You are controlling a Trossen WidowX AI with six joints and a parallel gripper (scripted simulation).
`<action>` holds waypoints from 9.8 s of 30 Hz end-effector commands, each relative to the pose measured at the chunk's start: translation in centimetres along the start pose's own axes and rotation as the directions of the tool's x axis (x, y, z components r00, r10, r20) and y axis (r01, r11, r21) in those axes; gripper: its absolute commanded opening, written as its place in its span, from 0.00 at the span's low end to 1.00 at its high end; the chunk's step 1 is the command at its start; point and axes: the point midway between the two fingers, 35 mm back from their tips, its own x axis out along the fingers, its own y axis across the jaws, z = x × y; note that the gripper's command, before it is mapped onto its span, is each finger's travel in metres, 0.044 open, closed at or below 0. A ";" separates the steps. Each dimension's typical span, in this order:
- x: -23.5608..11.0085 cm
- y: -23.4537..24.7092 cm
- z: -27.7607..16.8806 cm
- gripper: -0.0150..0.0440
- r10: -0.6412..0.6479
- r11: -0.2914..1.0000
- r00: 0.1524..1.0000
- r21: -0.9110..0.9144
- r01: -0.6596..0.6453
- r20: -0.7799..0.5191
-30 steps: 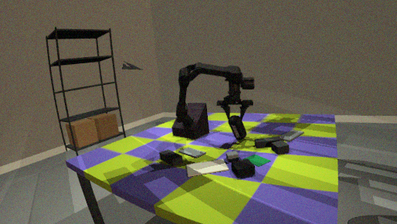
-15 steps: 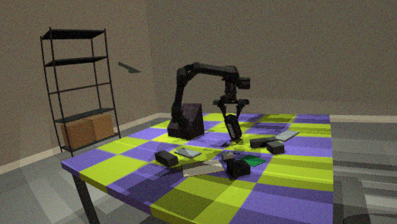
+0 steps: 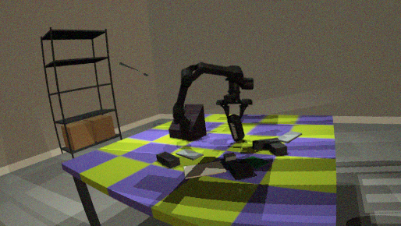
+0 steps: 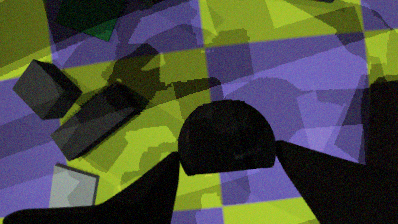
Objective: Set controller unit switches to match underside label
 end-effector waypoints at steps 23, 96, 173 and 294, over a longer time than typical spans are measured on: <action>-0.6 0.1 -2.3 0.82 -0.002 1.000 1.000 0.004 0.002 0.003; -1.6 0.1 -7.7 0.83 -0.001 1.000 0.986 0.004 0.002 -0.167; -0.5 0.1 -13.5 0.83 0.000 1.000 0.972 0.006 0.001 -0.236; 6.1 0.2 -20.2 0.83 0.002 1.000 0.972 0.008 0.000 -0.236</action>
